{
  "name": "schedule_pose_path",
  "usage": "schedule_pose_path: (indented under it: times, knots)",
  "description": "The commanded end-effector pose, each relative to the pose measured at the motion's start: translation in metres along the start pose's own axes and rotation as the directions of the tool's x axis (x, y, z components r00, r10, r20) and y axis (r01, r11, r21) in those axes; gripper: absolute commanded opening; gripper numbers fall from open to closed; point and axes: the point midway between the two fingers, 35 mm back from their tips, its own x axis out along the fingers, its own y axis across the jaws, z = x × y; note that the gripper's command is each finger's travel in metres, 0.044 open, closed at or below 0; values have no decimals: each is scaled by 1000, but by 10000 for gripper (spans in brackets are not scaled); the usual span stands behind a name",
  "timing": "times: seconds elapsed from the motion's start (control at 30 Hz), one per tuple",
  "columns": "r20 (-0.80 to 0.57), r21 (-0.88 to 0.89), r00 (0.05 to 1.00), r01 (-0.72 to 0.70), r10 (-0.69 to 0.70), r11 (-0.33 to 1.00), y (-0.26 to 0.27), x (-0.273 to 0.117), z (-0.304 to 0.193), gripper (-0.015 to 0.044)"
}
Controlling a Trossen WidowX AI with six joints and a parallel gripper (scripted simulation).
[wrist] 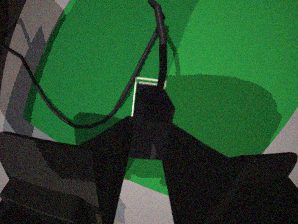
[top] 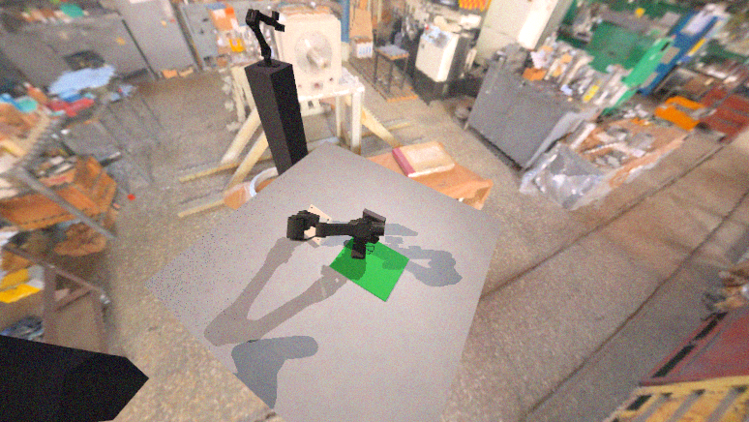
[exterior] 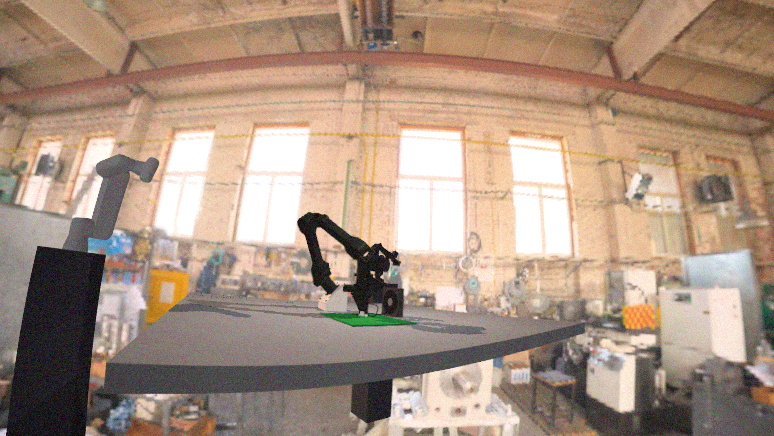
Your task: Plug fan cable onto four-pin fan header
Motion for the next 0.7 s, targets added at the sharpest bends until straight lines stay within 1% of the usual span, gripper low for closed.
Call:
schedule_pose_path:
  times: [0.0, 0.07, 0.4, 0.5, 0.53, 0.6, 0.67]
  knots:
    - [0, -4, 1000, 5, -5, 1000, -1, 3, 0, 0]
    - [0, -4, 1000, 5, -5, 1000, -1, 5, 0, 0]
    - [0, 0, 1000, 0, 0, 1000, 0, 2, 0, 260]
    - [0, -1, 1000, 0, 0, 1000, 0, -1, 0, 260]
    - [1, -1, 1000, 0, 0, 1000, 0, -10, 1, 260]
    - [1, -4, 1000, 1, -1, 1000, 1, -41, 1, 260]
    - [1, -4, 1000, 3, -3, 1000, 1, -53, 0, 260]
